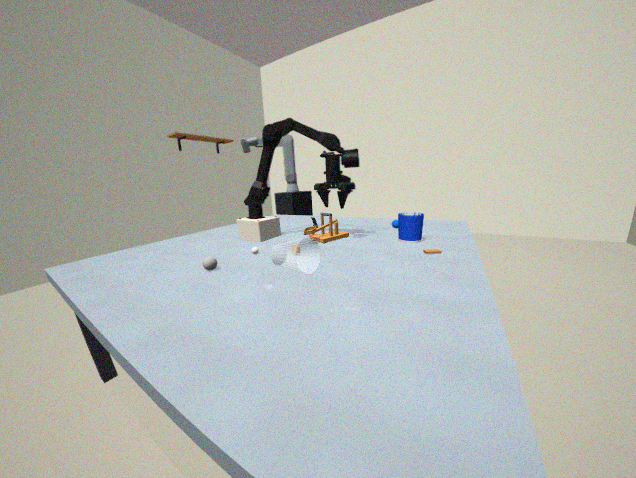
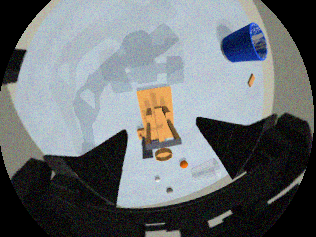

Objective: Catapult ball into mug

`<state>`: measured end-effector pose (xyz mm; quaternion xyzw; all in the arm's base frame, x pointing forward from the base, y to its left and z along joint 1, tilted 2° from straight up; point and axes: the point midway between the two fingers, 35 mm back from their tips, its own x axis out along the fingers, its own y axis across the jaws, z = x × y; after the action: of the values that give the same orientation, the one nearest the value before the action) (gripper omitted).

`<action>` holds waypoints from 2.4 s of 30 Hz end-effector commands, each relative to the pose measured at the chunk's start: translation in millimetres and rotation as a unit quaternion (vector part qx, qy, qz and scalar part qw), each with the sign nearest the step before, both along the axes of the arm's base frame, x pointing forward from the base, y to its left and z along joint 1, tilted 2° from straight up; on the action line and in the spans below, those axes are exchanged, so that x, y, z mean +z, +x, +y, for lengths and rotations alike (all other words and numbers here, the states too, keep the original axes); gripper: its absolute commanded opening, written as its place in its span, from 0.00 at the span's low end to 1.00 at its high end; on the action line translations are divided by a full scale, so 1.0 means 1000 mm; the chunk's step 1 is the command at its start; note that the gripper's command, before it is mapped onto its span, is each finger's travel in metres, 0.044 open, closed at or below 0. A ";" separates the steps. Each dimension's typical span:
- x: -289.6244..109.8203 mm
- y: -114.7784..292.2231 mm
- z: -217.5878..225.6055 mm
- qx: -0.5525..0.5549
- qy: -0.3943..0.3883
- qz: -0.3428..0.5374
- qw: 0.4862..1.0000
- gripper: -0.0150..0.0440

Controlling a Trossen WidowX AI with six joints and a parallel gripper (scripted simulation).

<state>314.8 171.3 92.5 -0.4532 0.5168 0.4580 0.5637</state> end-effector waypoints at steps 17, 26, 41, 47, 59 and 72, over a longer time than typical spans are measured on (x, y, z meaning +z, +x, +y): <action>-0.051 0.003 0.002 -0.001 -0.002 -0.004 1.000 1.00; -0.066 0.004 0.002 -0.001 -0.002 -0.004 1.000 1.00; -0.090 0.005 0.003 -0.001 -0.002 -0.004 1.000 1.00; -0.094 0.004 0.003 -0.001 -0.002 -0.004 1.000 1.00; -0.091 0.005 0.004 0.002 0.001 -0.005 1.000 0.51; -0.041 0.002 0.002 0.002 0.001 -0.004 1.000 0.25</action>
<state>311.6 170.7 23.4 -0.4518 0.5284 0.4609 0.5515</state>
